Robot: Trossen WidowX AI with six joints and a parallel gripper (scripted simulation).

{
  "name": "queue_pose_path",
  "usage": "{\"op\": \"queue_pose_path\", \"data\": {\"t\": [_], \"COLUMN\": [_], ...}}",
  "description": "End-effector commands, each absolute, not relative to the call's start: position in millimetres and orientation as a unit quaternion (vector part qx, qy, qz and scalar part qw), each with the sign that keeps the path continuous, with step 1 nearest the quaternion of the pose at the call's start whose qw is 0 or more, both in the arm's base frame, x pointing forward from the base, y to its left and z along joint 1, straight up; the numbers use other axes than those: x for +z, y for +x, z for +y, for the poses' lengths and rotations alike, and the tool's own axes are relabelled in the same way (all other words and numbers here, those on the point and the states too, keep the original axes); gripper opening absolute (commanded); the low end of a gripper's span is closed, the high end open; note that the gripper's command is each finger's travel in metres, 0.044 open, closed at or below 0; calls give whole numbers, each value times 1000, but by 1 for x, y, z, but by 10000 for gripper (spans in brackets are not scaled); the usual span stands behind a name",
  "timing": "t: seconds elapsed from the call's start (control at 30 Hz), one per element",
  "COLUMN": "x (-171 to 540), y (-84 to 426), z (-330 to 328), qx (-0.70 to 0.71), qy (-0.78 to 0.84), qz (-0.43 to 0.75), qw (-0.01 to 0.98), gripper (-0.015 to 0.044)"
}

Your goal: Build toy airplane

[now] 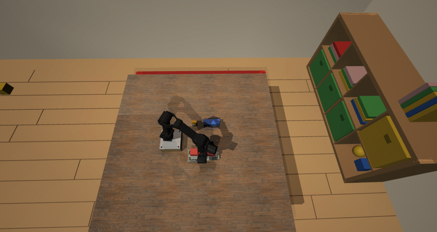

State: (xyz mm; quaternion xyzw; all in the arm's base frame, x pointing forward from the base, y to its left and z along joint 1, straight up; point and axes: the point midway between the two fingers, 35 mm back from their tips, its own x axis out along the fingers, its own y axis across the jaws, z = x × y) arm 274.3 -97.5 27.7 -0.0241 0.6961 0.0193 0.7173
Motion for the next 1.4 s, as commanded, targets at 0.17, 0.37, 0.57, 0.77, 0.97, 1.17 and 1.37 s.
{"op": "queue_pose_path", "data": {"t": [0.17, 0.37, 0.57, 0.77, 0.97, 1.17, 1.37], "x": [12, 3, 4, 4, 4, 4, 4], "y": [272, 272, 273, 273, 273, 273, 273], "z": [-98, -98, -98, -98, -98, -98, -98], "qx": [21, 21, 20, 20, 20, 20, 20], "qy": [-27, -27, -24, -24, -24, -24, -24], "qz": [699, 699, 697, 697, 697, 697, 697], "qw": [715, 715, 716, 716, 716, 716, 716], "gripper": [195, 195, 181, 83, 135, 293, 440]}}
